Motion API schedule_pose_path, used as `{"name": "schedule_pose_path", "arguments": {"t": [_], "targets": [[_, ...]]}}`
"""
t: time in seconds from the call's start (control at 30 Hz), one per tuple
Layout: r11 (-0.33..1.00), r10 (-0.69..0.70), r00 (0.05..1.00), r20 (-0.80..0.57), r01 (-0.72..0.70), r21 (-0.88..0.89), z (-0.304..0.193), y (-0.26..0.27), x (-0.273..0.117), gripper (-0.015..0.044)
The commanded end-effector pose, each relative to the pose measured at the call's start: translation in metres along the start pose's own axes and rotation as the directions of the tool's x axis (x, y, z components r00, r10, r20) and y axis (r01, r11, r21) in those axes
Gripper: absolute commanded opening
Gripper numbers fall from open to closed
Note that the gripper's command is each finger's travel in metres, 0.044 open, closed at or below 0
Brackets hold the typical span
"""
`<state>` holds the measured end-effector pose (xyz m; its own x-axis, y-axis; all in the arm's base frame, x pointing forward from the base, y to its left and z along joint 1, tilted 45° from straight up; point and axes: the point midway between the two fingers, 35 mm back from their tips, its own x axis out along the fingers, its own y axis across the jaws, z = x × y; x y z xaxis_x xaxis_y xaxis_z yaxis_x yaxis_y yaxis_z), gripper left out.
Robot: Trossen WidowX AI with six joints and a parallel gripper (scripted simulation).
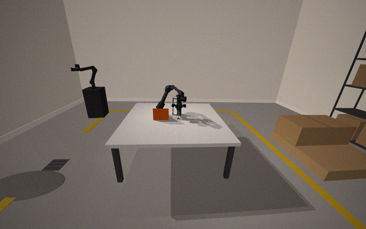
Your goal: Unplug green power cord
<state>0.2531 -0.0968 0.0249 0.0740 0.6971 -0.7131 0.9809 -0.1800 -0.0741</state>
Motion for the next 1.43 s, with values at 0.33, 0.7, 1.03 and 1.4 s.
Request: {"name": "schedule_pose_path", "arguments": {"t": [0.33,0.7,1.03,1.4], "targets": [[1.0,0.004,1.0,0.002,-0.004,-0.003,0.005,0.0,-0.001,0.0394],[1.0,0.004,1.0,0.004,-0.004,-0.003,0.058,0.0,-0.012,0.044],[1.0,0.004,1.0,0.004,-0.004,-0.003,0.058,0.0,-0.012,0.044],[1.0,0.004,1.0,0.004,-0.004,-0.003,0.058,0.0,-0.012,0.044]]}}
